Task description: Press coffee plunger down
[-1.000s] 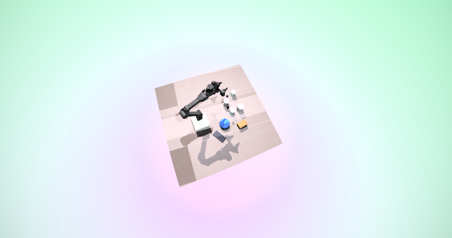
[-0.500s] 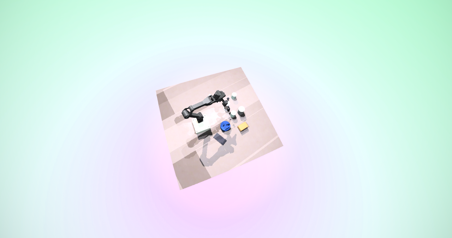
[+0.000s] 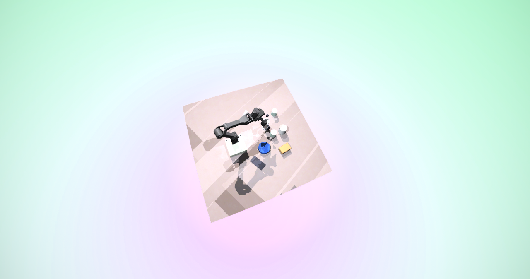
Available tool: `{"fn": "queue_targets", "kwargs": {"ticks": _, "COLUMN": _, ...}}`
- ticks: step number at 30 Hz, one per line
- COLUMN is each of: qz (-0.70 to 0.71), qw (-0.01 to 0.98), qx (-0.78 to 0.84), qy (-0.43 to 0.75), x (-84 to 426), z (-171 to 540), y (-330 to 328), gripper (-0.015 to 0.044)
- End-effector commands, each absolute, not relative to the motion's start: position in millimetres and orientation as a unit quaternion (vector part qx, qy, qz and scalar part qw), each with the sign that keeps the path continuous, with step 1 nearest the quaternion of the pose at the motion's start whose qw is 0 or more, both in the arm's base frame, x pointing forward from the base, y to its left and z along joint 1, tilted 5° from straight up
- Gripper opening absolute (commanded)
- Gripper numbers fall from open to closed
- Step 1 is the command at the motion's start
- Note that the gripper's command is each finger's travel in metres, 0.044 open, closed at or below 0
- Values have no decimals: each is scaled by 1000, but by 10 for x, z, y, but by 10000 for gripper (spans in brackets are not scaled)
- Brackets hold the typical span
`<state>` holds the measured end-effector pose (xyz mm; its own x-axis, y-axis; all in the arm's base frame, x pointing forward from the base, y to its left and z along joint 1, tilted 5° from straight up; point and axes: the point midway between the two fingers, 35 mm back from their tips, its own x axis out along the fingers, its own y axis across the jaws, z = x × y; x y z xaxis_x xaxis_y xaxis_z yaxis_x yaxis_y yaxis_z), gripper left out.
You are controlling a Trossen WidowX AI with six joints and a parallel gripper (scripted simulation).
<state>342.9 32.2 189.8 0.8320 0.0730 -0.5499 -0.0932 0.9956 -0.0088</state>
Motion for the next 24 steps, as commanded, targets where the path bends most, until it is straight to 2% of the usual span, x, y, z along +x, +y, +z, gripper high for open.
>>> {"fn": "queue_targets", "kwargs": {"ticks": 1, "qz": 44, "qw": 957, "qx": -15, "qy": 286, "x": 3480, "z": 1860, "y": 330, "gripper": 440}}
{"fn": "queue_targets", "kwargs": {"ticks": 18, "qz": 44, "qw": 957, "qx": -15, "qy": 285, "x": 3683, "z": 1715, "y": 350, "gripper": 440}}
{"fn": "queue_targets", "kwargs": {"ticks": 24, "qz": 44, "qw": 957, "qx": -15, "qy": 285, "x": 3683, "z": 1715, "y": 350, "gripper": 282}}
